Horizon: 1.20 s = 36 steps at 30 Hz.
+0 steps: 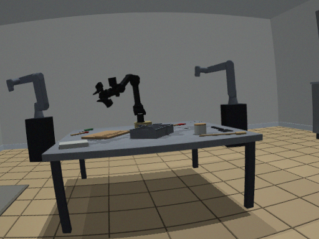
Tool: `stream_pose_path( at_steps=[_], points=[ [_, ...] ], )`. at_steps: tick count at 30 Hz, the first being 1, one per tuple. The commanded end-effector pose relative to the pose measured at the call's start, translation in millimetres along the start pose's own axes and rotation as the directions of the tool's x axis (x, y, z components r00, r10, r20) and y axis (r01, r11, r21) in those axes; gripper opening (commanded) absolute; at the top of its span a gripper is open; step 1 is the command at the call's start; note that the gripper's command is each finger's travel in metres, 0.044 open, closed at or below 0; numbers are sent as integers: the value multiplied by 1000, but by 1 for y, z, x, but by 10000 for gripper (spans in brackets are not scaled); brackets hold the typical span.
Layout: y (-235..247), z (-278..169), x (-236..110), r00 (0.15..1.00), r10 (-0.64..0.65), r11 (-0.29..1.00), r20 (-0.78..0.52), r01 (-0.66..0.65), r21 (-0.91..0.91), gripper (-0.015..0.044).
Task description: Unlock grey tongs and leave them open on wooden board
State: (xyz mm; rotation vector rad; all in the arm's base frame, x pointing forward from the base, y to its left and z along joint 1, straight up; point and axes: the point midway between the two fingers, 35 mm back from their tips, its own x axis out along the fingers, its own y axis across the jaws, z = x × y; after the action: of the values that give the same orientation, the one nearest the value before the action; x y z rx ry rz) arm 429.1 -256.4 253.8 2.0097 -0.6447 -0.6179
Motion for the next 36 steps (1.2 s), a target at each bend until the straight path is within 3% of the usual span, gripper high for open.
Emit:
stream_pose_path(
  at_steps=[1, 13, 22, 36],
  points=[
    [-58, -29, -21, 987, -161, 987, -7, 161, -8, 260],
    [-218, -84, -148, 804, -591, 783, 59, 590, -196, 260],
    [-288, -64, -270, 659, -714, 547, 236, 736, -399, 260],
    [-294, -59, -289, 647, -716, 518, 263, 744, -421, 260]
  ],
)
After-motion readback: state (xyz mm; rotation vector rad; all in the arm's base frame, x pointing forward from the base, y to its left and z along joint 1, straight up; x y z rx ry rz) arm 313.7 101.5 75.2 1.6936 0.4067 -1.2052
